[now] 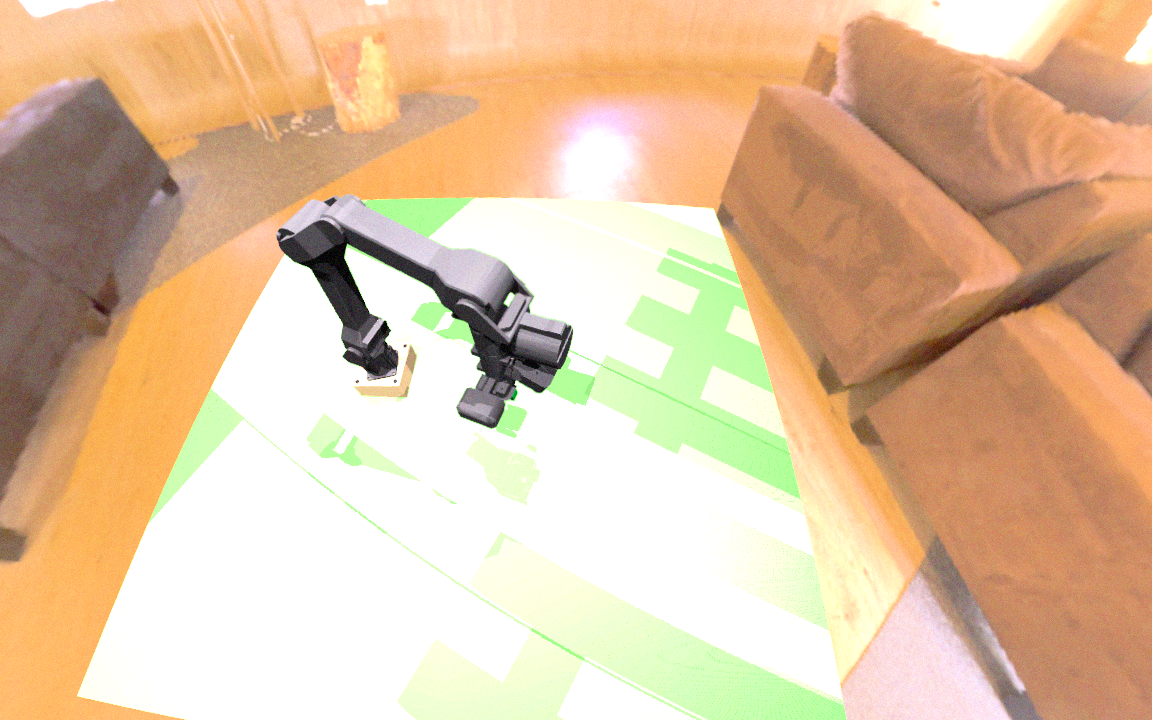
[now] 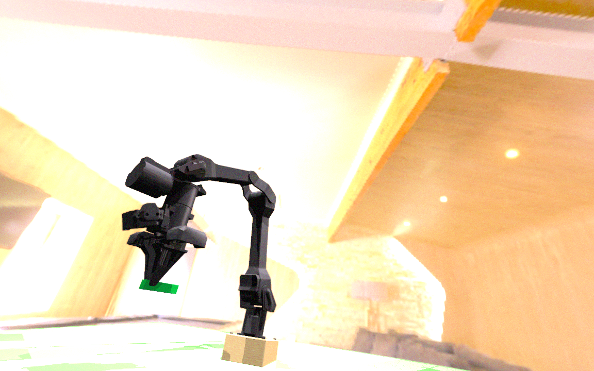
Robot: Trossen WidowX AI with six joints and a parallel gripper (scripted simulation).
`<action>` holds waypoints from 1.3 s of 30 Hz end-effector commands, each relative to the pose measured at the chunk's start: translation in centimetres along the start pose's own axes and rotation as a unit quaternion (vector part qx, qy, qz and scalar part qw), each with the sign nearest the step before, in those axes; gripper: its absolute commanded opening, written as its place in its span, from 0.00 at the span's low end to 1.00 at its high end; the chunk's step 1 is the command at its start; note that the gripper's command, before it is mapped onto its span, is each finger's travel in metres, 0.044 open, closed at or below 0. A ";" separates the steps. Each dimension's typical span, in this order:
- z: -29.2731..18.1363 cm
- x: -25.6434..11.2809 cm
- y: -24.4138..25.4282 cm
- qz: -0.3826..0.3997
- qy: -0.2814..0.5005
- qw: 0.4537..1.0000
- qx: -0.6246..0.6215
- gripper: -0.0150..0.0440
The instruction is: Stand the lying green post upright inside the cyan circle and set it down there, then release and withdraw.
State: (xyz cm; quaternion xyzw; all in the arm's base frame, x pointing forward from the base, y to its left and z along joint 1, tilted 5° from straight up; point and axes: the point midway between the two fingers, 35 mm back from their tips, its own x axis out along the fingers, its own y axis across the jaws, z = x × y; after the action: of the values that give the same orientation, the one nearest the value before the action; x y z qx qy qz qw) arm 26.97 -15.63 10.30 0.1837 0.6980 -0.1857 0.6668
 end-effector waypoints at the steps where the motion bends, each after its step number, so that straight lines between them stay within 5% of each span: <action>1: -0.2 -0.3 1.1 0.002 -0.003 0.999 -0.035 0.29; 39: -4.1 -1.0 12.3 0.011 -0.006 0.920 -0.392 0.29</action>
State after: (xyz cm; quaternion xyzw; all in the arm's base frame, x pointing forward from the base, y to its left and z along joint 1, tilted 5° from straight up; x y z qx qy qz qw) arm 29.77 -3.66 11.14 -0.0696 0.7121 0.0906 0.6927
